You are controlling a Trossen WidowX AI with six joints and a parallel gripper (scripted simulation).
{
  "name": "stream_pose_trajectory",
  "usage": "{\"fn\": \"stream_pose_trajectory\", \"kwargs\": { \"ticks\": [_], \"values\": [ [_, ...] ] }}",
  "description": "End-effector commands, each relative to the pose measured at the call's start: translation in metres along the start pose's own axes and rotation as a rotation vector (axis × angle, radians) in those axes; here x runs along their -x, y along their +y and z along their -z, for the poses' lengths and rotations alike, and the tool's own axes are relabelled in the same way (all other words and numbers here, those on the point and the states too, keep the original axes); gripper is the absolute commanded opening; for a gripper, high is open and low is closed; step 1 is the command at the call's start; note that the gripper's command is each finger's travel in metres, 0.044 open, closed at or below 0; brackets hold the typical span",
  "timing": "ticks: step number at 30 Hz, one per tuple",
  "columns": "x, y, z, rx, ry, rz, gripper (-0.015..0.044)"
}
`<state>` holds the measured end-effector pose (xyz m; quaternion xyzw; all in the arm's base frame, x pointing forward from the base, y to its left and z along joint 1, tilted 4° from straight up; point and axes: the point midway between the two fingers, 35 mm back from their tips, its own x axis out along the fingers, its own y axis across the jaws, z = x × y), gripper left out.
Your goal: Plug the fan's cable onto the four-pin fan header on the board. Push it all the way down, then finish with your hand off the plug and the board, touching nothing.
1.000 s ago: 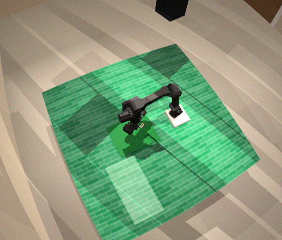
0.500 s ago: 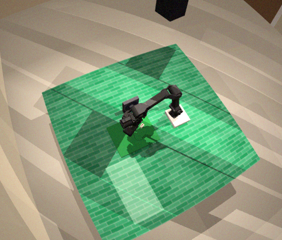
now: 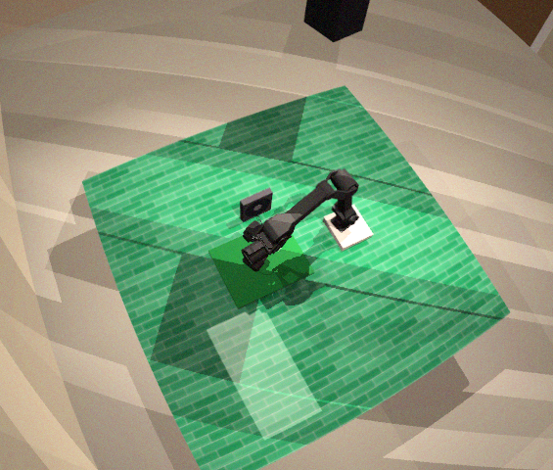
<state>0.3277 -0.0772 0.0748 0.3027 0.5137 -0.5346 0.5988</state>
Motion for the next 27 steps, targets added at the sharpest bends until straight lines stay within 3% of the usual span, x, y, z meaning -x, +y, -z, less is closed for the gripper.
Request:
{"fn": "stream_pose_trajectory", "kwargs": {
  "ticks": [1, 27],
  "values": [
    [-0.0048, -0.0011, 0.0021, -0.009, -0.067, 0.023, 0.0],
    [-0.0116, -0.0001, 0.0093, -0.042, -0.451, 0.05, 0.0]
  ]
}}
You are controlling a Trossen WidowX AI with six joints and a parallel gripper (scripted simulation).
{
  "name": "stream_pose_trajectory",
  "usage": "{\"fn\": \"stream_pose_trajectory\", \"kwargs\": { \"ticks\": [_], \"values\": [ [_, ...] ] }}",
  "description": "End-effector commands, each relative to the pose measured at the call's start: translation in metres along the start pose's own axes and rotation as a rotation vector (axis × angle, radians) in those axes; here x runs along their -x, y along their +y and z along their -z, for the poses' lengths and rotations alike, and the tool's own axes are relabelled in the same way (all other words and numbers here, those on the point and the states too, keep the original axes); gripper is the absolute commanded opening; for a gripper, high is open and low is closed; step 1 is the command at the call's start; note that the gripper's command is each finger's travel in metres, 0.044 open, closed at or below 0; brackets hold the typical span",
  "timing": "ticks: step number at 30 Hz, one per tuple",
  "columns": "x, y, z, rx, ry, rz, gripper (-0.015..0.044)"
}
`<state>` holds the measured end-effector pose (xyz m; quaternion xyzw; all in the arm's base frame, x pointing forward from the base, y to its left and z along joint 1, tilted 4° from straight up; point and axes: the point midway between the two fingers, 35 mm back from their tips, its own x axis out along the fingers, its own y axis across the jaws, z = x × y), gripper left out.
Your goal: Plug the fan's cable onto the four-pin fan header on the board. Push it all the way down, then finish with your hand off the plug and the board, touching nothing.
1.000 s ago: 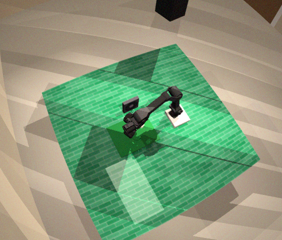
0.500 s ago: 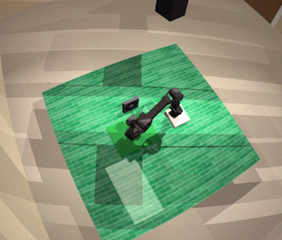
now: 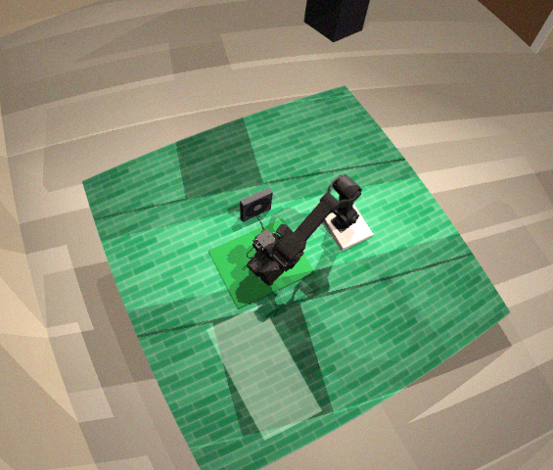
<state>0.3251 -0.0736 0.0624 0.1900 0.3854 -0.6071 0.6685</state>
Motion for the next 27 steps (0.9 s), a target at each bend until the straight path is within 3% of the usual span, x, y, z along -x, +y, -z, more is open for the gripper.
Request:
{"fn": "stream_pose_trajectory", "kwargs": {
  "ticks": [1, 27],
  "values": [
    [0.0, -0.001, 0.002, -0.011, -0.073, -0.001, 0.0],
    [0.018, 0.0, 0.009, -0.075, -0.462, -0.101, 0.0]
  ]
}}
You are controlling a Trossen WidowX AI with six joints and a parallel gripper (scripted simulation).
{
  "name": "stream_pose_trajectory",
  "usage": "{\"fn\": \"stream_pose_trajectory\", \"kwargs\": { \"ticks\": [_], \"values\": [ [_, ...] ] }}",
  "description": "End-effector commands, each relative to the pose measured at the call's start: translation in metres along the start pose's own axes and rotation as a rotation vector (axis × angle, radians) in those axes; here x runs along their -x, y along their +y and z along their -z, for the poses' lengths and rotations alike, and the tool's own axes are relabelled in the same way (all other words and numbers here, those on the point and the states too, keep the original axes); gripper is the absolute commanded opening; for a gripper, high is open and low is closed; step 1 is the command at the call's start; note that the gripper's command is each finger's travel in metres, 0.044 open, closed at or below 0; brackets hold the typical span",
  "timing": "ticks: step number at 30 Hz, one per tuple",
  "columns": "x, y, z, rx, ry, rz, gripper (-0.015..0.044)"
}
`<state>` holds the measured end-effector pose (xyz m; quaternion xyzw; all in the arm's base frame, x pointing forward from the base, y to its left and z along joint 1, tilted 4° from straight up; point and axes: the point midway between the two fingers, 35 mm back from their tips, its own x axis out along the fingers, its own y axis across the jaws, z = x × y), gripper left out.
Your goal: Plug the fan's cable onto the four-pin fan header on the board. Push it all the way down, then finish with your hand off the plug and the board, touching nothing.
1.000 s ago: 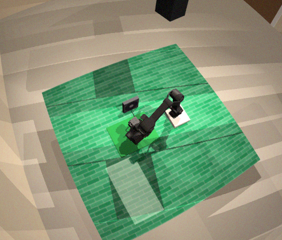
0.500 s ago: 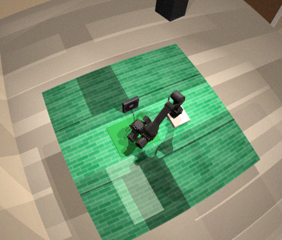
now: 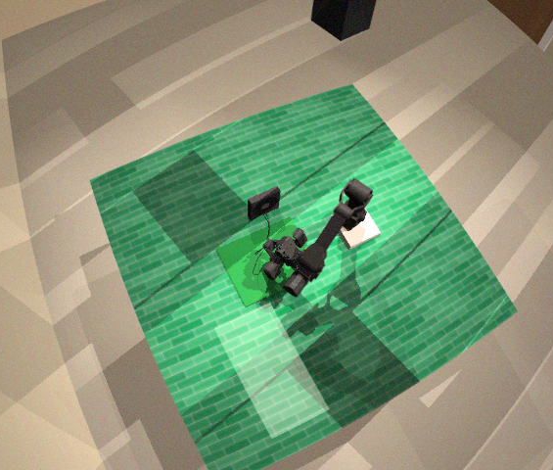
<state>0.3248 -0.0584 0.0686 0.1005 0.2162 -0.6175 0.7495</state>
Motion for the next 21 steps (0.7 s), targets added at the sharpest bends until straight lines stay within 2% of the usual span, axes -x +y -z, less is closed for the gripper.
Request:
{"fn": "stream_pose_trajectory", "kwargs": {
  "ticks": [1, 13, 21],
  "values": [
    [0.005, -0.001, 0.0, -0.017, -0.072, -0.025, 0.0],
    [0.019, 0.0, -0.001, -0.059, -0.229, -0.101, 0.0],
    [0.02, 0.0, -0.005, -0.055, -0.218, -0.098, 0.0]
  ]
}}
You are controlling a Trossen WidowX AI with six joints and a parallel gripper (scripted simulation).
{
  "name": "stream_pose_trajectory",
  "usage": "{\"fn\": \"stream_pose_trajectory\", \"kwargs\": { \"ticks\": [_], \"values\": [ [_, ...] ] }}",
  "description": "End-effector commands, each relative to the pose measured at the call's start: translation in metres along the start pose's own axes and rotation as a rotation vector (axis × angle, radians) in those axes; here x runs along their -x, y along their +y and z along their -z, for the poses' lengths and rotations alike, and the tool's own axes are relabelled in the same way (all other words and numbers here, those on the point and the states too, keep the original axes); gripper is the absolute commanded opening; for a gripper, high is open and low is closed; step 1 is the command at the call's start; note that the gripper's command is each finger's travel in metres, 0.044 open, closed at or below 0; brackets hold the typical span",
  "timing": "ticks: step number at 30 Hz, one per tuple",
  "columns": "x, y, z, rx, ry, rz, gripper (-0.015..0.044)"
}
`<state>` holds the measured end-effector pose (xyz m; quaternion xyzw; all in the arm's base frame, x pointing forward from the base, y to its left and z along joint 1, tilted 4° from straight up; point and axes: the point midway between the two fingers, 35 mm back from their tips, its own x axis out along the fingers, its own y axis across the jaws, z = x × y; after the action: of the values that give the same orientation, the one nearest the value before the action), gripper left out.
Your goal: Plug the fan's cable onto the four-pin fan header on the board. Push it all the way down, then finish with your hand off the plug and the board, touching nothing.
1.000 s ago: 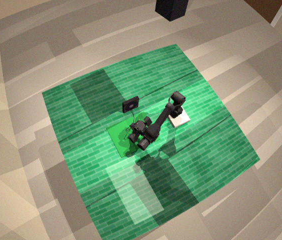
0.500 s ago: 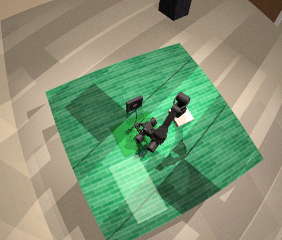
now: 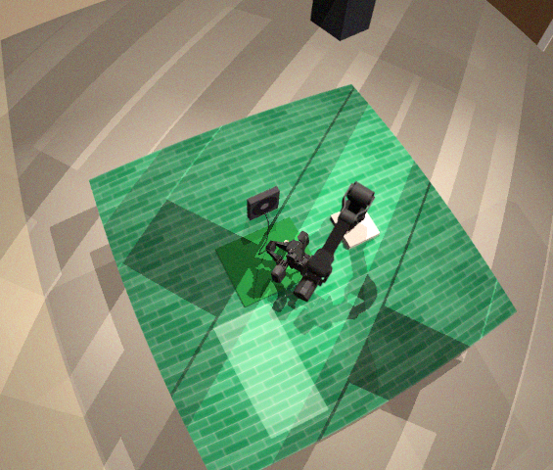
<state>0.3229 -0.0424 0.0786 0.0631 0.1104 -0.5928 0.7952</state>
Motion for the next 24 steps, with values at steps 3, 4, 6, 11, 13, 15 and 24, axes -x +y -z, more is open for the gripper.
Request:
{"fn": "stream_pose_trajectory", "kwargs": {
  "ticks": [3, 4, 6, 11, 13, 15, 24],
  "values": [
    [0.0003, 0.0002, -0.0043, 0.002, 0.008, 0.003, 0.0],
    [0.0003, 0.0002, -0.0043, 0.002, 0.008, 0.003, 0.0],
    [0.0003, 0.0002, -0.0043, 0.002, 0.008, 0.003, 0.0],
    [0.0007, -0.0001, -0.0063, -0.001, 0.006, 0.003, 0.0],
    [0.0011, -0.0004, -0.0081, -0.003, 0.004, 0.003, 0.0],
    [0.0011, -0.0004, -0.0084, -0.003, 0.004, 0.003, 0.0],
    [0.0002, -0.0004, -0.0066, -0.004, 0.004, 0.003, 0.0]
  ]
}}
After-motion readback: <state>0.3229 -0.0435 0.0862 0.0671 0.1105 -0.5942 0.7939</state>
